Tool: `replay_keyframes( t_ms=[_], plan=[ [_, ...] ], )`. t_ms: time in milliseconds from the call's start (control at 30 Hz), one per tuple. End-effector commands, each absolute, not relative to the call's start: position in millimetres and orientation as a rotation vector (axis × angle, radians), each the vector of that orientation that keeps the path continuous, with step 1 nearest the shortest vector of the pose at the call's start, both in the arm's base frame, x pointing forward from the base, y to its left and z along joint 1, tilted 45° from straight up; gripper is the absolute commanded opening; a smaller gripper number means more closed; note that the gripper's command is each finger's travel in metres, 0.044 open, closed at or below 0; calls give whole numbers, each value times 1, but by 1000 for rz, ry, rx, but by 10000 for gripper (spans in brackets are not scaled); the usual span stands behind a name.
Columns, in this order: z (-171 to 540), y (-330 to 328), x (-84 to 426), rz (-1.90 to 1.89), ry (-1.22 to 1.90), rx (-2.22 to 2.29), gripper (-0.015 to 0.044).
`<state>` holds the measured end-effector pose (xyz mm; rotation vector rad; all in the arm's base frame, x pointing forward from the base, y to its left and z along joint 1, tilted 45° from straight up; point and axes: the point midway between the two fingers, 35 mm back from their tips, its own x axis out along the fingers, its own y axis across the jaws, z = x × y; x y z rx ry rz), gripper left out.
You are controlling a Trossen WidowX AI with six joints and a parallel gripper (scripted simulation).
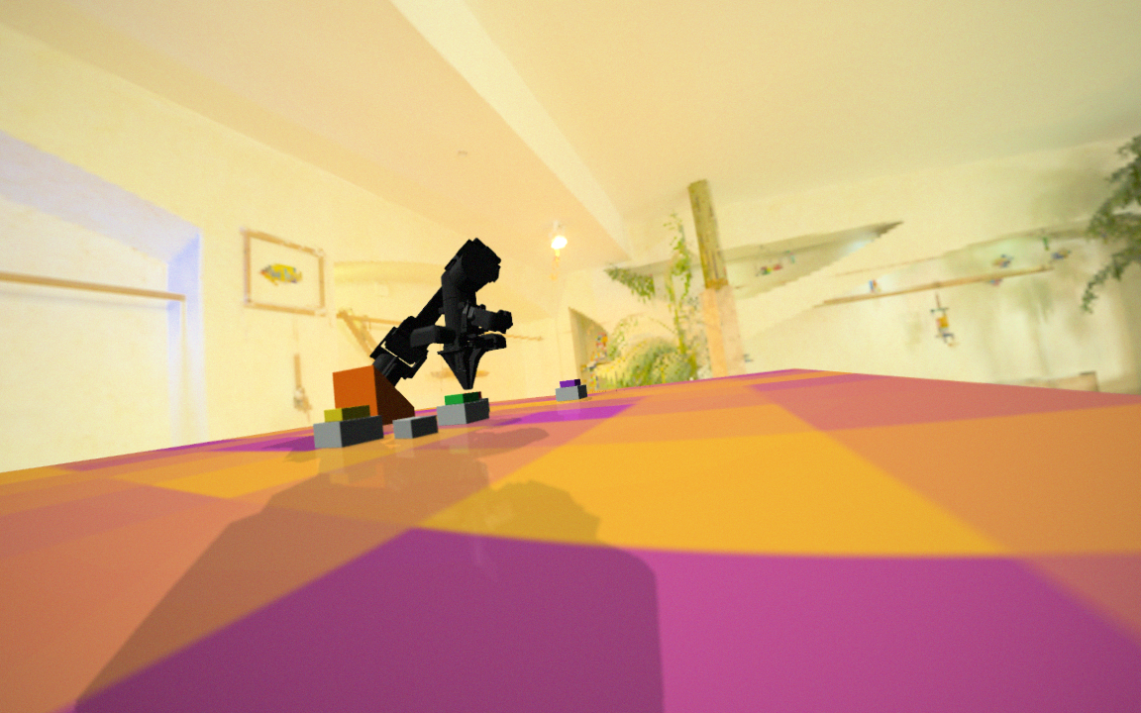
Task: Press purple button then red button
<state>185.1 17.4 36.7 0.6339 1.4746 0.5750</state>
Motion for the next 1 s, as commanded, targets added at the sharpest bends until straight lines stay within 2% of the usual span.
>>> replay_keyframes(
  t_ms=[0, 733, 967],
  plan=[
    [32, 23, 184, 575, 1477, 645, 20],
    [29, 27, 183, 576, 1476, 646, 20],
    [52, 3, 183, 575, 1477, 645, 20]
  ],
)
